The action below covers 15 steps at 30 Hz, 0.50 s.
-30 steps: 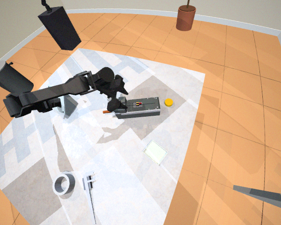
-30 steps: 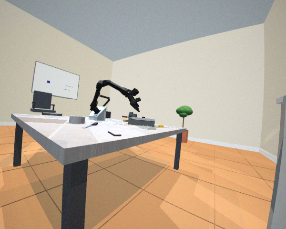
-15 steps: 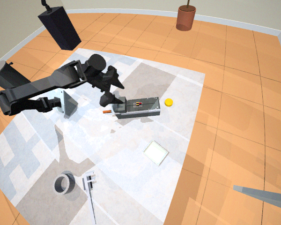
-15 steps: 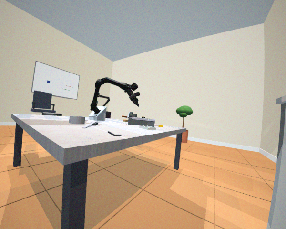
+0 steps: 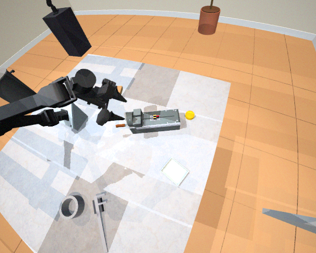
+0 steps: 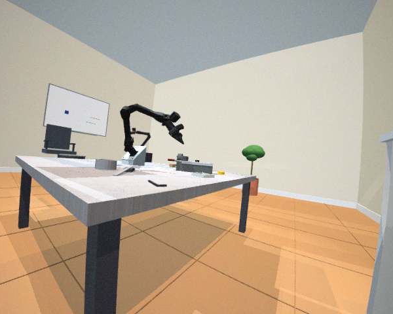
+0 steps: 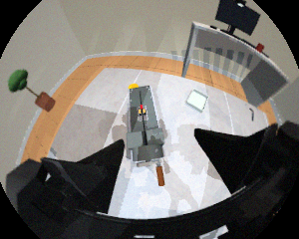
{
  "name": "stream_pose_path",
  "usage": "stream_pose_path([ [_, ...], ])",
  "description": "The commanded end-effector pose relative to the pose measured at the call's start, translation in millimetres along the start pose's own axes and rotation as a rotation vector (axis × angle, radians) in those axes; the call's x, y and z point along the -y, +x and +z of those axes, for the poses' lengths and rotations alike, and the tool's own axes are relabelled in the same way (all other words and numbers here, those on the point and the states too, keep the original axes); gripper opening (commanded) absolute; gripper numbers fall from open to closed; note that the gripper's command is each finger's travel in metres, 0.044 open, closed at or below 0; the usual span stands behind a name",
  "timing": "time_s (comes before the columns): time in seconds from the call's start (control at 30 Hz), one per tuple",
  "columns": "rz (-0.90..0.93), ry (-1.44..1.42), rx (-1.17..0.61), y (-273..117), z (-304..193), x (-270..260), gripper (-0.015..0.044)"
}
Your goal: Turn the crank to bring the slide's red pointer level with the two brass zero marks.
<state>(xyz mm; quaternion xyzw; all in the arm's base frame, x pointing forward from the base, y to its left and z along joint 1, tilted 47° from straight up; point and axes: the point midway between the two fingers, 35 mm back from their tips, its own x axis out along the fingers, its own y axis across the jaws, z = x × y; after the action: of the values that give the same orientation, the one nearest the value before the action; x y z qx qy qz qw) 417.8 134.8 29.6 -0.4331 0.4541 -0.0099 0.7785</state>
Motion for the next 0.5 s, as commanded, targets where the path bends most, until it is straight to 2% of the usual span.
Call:
stream_pose_path([
  [0.0, 0.018, -0.003, 0.021, -11, -16, 1, 0.0440],
  [0.27, 0.042, 0.002, 0.059, -29, -45, 2, 0.0440],
  [0.47, 0.044, 0.003, 0.062, -27, -49, 2, 0.0440],
])
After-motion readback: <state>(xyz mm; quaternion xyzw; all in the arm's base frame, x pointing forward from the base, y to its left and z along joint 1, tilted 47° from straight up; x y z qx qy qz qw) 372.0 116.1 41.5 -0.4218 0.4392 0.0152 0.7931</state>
